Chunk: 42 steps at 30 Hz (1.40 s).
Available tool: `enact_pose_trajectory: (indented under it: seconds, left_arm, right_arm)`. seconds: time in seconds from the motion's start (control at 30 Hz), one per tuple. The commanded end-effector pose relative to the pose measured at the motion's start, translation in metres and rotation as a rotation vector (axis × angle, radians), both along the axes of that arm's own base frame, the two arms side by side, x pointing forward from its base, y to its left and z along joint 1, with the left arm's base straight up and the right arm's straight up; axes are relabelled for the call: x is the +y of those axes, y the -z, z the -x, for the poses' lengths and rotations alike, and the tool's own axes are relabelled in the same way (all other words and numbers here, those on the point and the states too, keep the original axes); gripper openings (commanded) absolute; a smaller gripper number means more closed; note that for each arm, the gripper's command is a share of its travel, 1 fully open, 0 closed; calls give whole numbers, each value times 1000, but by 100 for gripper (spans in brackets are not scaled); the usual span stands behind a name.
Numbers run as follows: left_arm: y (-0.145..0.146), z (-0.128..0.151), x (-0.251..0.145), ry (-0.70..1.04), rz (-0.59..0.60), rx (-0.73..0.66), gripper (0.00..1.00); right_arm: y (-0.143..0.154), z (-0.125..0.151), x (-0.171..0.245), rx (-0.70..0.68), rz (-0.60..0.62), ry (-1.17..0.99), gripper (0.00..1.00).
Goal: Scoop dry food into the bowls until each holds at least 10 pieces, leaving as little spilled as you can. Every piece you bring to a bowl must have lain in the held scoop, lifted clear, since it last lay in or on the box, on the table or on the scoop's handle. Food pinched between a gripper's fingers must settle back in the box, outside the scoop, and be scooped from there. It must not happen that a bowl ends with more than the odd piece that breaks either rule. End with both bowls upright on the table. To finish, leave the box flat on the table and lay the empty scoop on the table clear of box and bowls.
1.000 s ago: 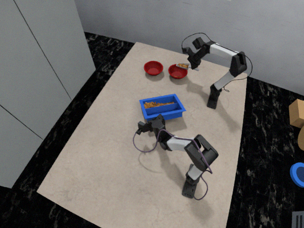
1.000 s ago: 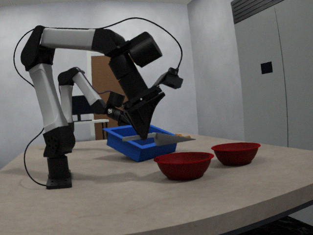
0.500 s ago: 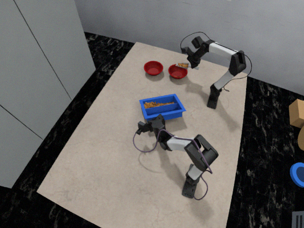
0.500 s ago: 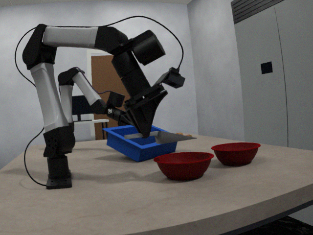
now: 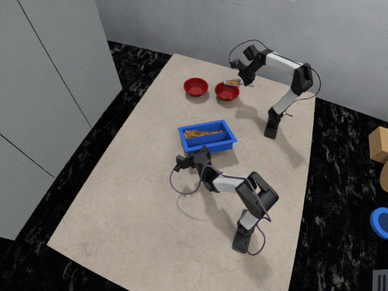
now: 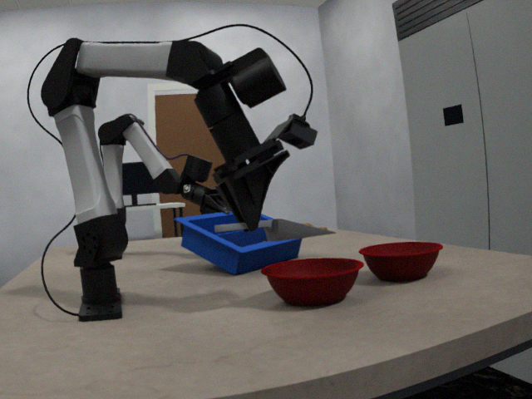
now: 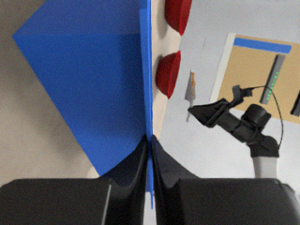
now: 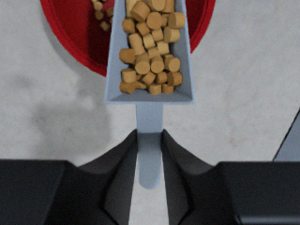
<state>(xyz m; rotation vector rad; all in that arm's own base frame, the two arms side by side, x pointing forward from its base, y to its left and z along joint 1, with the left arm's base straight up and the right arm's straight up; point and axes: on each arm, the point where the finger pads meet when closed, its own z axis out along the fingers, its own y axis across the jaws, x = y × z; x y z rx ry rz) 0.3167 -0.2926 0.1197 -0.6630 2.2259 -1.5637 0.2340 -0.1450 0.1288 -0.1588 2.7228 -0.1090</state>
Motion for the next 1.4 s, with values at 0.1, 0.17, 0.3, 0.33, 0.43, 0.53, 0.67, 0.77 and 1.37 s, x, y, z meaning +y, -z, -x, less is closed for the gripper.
enact_pose_trajectory:
  seconds: [0.1,0.17,0.3,0.33,0.43,0.53,0.67,0.77,1.37]
  left_arm:
    - [-46,-8,-7,31,52,-143,0]
    - [-46,-8,-7,31,52,-143,0]
    - [-46,-8,-7,31,52,-143,0]
    - [-46,-8,-7,31,52,-143,0]
    - [-46,-8,-7,31,52,-143,0]
    - [-46,-8,-7,31,52,-143,0]
    - [-46,-8,-7,31,52,-143,0]
    - [-46,-8,-7,31,52,-143,0]
    - [-46,-8,-7,31,52,-143,0]
  right_arm:
    - [-12,-8,-6,-2,42,-59,0]
    - [-12,-9,-6,2,48,-74,0]
    - [-14,-9,-9,10,59,-94,0]
    - [-14,-9,-9,12,62,-99,0]
    - [-19,-9,-9,-1,74,-103,0]
    - [-15,-11,-10,20,73,-124,0]
    - [-17,-11,-13,29,84,-144,0]
    - [-17,-12,-14,35,93,-165,0]
    - [-23,-16,-22,69,139,-253,0]
